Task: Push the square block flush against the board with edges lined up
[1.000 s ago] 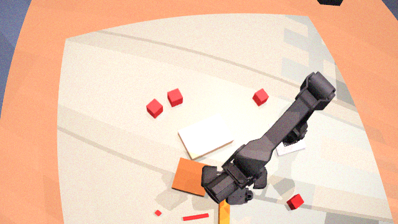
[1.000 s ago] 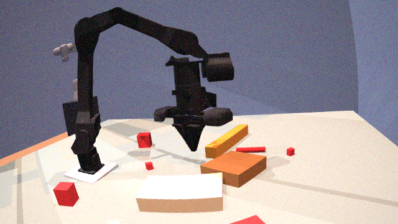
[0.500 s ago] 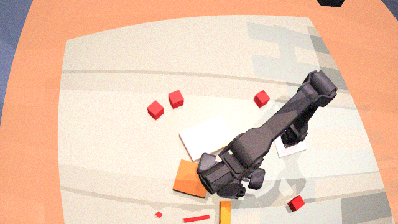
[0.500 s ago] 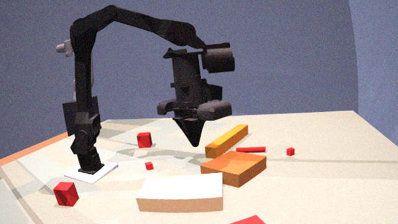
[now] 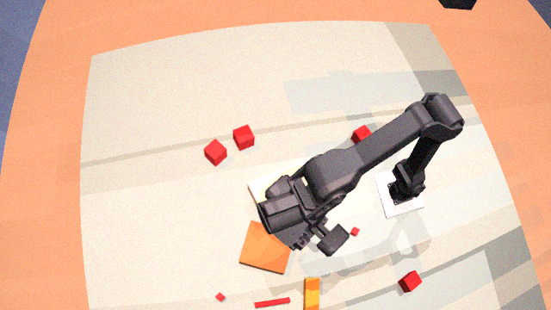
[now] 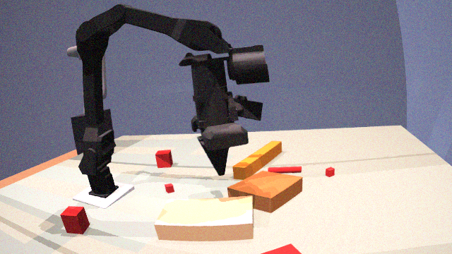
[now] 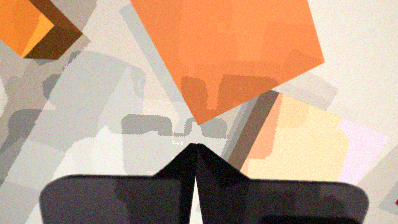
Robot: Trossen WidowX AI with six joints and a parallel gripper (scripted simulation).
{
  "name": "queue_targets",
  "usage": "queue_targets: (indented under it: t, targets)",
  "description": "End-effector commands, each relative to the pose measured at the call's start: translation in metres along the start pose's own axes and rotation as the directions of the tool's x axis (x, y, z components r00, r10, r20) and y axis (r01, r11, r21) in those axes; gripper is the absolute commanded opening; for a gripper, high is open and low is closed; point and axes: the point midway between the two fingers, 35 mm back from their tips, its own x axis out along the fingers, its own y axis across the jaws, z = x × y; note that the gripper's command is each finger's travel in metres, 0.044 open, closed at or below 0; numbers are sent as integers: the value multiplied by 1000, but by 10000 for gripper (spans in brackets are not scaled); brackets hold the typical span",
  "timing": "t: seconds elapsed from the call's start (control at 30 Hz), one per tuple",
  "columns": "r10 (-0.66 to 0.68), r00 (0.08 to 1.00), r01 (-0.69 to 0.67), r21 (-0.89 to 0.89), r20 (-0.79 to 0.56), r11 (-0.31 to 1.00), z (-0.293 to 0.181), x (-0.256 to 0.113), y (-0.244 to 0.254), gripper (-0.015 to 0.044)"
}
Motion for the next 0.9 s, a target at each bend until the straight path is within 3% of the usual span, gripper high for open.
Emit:
queue_targets:
  t: [0.0,0.43,0.87]
  targets:
    - [1,1000,-2,140,5,990,-5,-1,-13,0]
    - [-4,1000,-2,524,10,852,-25,-1,-53,0]
    - [-8,1000,5,841,-1,542,-54,-2,-91,0]
